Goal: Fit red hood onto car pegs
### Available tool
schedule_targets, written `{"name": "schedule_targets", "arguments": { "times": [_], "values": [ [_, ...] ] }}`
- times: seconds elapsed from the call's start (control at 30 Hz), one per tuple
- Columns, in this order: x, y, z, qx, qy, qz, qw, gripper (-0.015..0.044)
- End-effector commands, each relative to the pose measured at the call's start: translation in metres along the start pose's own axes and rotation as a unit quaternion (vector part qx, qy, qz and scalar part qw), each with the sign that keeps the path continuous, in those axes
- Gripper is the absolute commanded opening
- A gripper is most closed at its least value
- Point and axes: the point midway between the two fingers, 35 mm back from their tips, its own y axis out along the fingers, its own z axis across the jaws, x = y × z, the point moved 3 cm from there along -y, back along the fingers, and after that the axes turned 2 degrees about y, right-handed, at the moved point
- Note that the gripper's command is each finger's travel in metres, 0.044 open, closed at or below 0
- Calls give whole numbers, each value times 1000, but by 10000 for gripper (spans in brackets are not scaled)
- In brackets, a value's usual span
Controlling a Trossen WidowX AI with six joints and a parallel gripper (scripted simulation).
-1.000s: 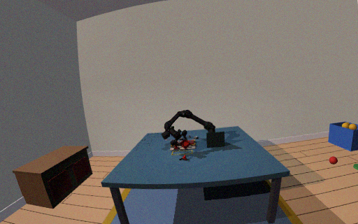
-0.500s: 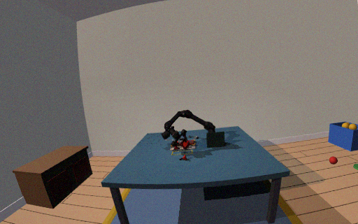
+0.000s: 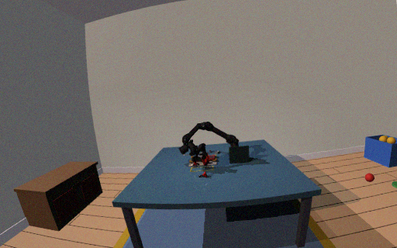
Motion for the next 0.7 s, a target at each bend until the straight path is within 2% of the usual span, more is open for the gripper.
{"name": "schedule_targets", "arguments": {
  "times": [0.0, 0.37, 0.67],
  "values": [
    [0, 0, 1, 1, 60, 0, 998, 0],
    [0, 0, 0, 2, 183, 0, 983, 0],
    [0, 1, -3, 1, 313, 0, 950, 0]
  ]
}}
